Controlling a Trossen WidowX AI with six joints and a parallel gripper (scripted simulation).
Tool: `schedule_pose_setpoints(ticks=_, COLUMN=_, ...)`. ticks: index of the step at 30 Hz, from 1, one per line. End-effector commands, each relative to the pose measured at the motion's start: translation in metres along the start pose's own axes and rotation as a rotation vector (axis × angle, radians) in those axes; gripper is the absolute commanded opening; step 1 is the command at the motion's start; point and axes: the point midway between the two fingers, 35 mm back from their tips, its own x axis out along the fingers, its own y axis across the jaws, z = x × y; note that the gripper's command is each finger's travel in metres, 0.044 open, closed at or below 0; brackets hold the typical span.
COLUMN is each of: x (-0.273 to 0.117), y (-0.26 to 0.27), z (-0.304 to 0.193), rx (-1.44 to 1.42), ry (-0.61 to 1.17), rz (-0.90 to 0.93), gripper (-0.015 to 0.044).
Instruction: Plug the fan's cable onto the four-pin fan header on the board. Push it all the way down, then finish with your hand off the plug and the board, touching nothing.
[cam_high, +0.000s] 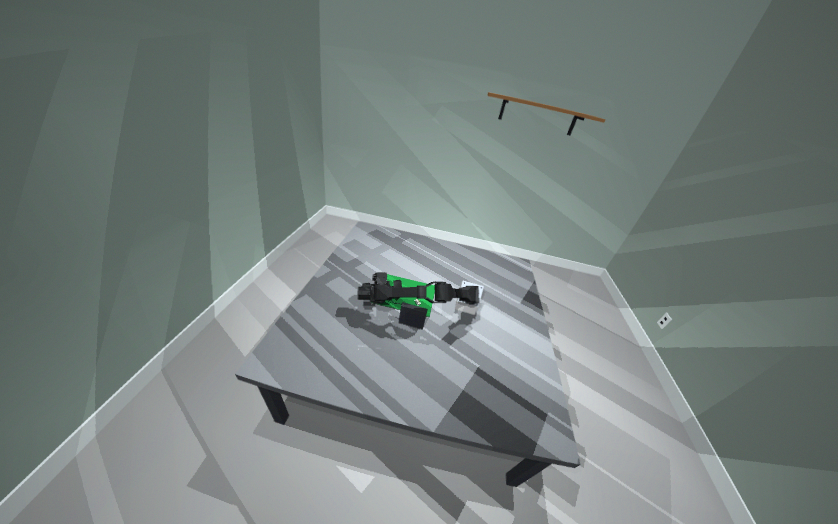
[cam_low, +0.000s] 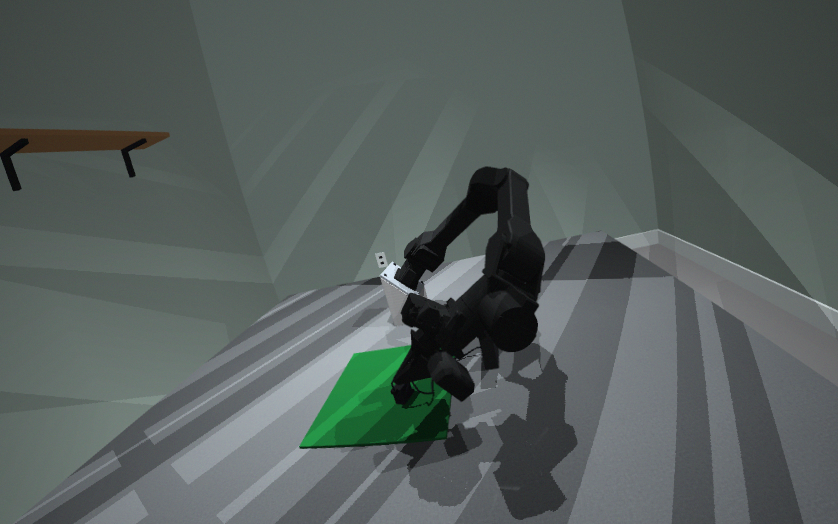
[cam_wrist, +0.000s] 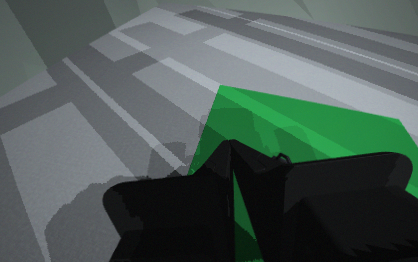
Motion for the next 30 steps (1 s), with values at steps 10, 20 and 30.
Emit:
schedule_pose_setpoints(ticks=10, x=-0.010, y=0.001, z=-0.004, rx=0.046, ry=-0.169, rz=0.053, gripper=0.0000)
schedule_pose_setpoints(ticks=20, x=-0.022, y=0.003, z=-0.005, rx=0.090, ry=-0.286, rz=0.113, gripper=0.0000)
schedule_pose_setpoints(ticks=30, x=-0.030, y=0.004, z=-0.006, rx=0.119, ry=-0.354, rz=0.155, gripper=0.0000)
